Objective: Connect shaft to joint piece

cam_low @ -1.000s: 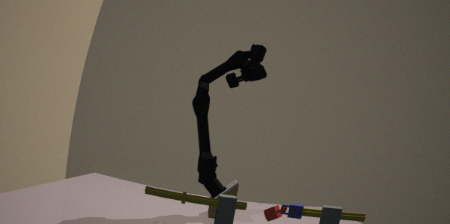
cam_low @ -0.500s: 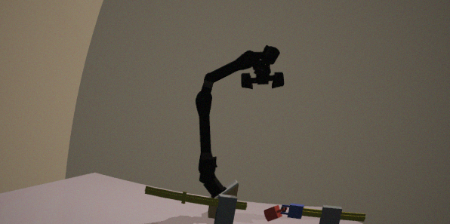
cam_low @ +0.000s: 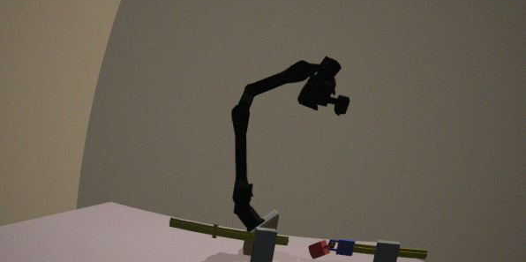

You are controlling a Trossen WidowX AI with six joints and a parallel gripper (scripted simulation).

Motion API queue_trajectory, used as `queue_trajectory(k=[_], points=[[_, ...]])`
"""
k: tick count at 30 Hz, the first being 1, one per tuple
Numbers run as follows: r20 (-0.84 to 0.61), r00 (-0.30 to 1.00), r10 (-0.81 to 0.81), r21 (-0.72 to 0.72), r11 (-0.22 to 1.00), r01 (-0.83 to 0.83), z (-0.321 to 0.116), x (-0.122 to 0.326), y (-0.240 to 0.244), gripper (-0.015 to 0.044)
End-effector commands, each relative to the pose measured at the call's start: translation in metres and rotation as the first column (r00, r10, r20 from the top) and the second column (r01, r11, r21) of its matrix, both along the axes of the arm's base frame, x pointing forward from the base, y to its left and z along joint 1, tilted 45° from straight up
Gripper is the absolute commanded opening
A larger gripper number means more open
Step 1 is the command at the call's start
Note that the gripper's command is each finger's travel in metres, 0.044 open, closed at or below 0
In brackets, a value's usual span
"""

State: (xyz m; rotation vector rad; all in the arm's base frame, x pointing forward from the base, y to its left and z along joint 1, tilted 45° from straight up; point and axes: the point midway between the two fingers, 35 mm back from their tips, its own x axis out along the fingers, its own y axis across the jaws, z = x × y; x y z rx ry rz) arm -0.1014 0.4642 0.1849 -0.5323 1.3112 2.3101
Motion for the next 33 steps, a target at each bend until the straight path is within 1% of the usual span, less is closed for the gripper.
queue_trajectory(k=[1,8,16,25,33], points=[[0.063,0.994,-0.089,-0.116,0.989,0.095,-0.023,0.023,-0.001,0.0440],[0.177,0.961,-0.214,-0.262,0.931,0.256,-0.054,0.061,-0.007,0.0440],[0.322,0.888,-0.328,-0.393,0.807,0.440,-0.086,0.105,-0.020,0.0440],[0.494,0.768,-0.407,-0.481,0.607,0.632,-0.120,0.155,-0.045,0.0440],[0.645,0.635,-0.425,-0.502,0.392,0.771,-0.145,0.196,-0.075,0.0440]])
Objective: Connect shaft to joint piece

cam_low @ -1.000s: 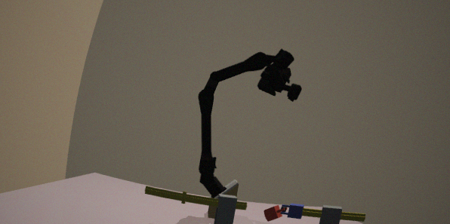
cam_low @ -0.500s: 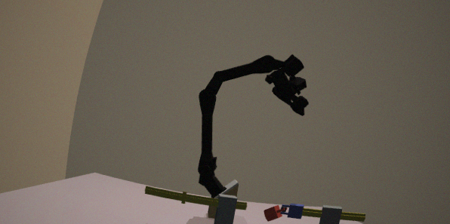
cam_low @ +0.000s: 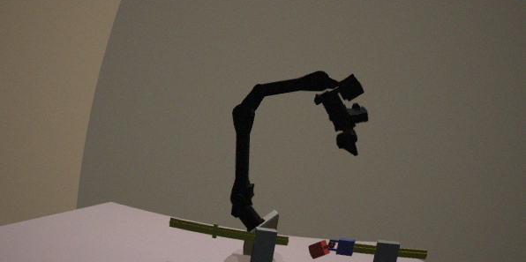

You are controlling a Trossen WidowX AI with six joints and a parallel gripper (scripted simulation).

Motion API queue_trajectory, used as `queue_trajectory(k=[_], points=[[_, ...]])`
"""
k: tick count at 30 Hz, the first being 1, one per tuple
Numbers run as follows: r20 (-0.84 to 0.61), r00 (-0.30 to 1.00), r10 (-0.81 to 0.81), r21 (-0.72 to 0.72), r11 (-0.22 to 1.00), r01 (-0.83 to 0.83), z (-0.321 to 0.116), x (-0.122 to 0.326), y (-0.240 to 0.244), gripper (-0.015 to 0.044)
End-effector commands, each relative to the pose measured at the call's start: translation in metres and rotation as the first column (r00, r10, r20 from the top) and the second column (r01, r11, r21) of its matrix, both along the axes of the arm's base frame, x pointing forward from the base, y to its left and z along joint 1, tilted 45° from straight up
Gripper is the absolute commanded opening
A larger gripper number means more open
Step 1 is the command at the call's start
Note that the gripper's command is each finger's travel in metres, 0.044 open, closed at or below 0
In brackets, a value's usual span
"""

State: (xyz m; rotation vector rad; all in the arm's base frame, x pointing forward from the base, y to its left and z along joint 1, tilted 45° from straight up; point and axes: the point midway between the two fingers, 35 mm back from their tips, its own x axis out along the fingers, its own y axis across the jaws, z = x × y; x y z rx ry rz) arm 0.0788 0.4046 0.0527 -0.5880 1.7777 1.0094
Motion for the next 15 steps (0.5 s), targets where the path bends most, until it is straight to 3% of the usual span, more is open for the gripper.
queue_trajectory(k=[1,15], points=[[0.057,0.994,-0.093,-0.109,0.989,0.098,-0.015,0.021,-0.020,0.0440],[0.313,0.895,-0.317,-0.355,0.835,0.420,-0.048,0.084,-0.088,0.0440]])
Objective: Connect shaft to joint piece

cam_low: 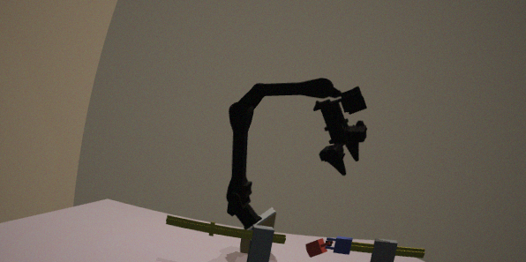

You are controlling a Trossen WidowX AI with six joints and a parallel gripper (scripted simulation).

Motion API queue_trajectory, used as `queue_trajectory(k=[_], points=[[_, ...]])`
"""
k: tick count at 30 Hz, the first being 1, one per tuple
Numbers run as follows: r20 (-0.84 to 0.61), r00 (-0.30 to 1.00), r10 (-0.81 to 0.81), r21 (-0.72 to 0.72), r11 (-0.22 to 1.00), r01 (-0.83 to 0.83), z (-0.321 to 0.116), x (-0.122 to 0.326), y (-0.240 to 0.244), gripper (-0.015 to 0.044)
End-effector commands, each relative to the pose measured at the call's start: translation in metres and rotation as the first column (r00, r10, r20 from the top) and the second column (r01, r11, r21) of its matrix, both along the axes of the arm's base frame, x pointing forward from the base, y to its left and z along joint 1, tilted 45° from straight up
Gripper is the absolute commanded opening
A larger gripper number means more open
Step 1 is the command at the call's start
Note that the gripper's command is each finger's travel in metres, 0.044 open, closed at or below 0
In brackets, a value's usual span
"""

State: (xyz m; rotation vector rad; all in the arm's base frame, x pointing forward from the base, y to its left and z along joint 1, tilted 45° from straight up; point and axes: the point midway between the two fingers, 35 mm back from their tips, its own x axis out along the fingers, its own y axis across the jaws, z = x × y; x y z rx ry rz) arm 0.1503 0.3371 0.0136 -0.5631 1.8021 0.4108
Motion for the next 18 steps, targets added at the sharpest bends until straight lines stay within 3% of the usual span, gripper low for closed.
queue_trajectory(k=[1,18], points=[[0.062,0.994,-0.086,-0.107,0.990,0.093,-0.010,0.017,-0.026,0.0440],[0.406,0.867,-0.289,-0.390,0.803,0.450,-0.027,0.076,-0.128,0.0440]])
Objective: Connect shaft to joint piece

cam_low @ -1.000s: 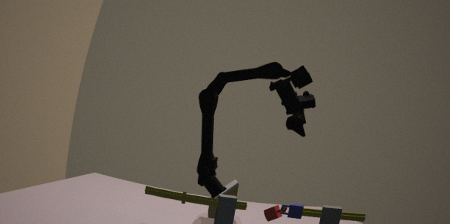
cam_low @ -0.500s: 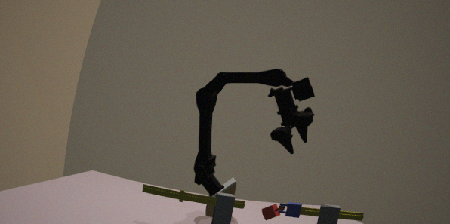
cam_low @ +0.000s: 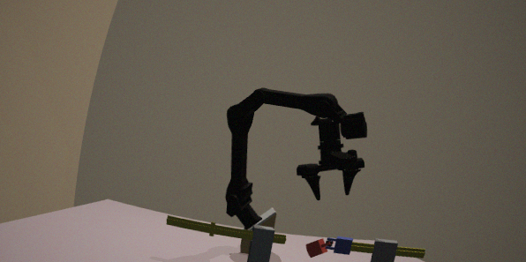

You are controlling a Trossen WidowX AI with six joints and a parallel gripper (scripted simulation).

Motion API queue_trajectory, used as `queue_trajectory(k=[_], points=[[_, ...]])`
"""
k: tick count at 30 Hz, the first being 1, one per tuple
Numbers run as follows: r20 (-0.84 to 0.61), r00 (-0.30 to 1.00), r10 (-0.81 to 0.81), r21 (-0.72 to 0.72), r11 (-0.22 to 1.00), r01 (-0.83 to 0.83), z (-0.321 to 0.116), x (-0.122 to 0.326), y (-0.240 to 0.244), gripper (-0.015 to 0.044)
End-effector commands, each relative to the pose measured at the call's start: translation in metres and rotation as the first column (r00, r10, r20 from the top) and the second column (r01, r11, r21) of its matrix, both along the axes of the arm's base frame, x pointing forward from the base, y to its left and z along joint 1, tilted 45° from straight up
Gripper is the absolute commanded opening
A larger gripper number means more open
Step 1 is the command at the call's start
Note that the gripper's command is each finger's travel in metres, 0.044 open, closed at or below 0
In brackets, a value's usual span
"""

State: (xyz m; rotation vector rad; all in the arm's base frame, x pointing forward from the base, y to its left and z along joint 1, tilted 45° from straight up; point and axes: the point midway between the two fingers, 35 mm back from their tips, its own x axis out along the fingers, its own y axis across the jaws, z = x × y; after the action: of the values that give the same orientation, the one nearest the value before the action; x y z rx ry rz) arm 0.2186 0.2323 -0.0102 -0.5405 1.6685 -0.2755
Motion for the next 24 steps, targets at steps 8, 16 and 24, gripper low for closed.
queue_trajectory(k=[8,16,24], points=[[0.195,0.972,-0.132,-0.234,0.956,0.177,-0.002,0.027,-0.070,0.0440],[0.213,0.966,-0.148,-0.233,0.952,0.197,-0.002,0.027,-0.071,0.0440],[0.378,0.871,-0.314,-0.161,0.904,0.396,-0.004,0.027,-0.073,0.0440]])
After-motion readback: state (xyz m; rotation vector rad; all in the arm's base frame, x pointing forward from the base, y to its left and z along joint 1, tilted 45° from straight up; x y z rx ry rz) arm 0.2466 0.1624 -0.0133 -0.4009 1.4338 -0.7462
